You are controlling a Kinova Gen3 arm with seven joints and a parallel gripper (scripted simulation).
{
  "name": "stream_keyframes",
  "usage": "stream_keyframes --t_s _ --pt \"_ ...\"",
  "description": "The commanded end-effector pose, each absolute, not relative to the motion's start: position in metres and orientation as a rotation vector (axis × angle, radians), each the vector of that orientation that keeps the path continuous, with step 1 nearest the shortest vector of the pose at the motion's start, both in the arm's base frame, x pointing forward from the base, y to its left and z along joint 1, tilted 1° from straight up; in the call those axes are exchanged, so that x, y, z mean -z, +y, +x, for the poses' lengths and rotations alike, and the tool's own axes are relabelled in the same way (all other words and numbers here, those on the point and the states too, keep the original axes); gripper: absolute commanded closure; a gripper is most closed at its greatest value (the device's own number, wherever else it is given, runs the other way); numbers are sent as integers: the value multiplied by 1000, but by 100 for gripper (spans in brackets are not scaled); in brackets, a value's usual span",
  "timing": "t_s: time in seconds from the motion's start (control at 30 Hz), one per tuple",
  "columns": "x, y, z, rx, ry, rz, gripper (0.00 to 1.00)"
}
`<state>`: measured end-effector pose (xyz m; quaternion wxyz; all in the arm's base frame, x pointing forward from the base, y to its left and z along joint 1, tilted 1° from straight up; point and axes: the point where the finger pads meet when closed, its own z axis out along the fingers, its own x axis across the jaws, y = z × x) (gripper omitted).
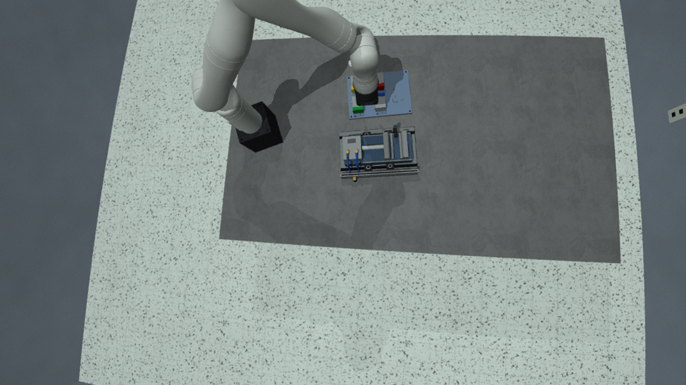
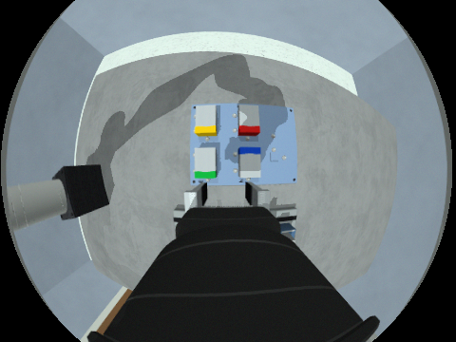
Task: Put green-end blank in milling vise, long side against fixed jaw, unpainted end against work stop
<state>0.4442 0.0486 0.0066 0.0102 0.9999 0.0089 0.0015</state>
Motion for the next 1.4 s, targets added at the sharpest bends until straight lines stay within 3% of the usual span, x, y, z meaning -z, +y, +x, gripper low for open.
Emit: stream_keyframes --t_s 0.0,1.37 --pt "-9 49 446 -12 28 3122 0" --pt "-16 41 448 -10 31 3121 0"
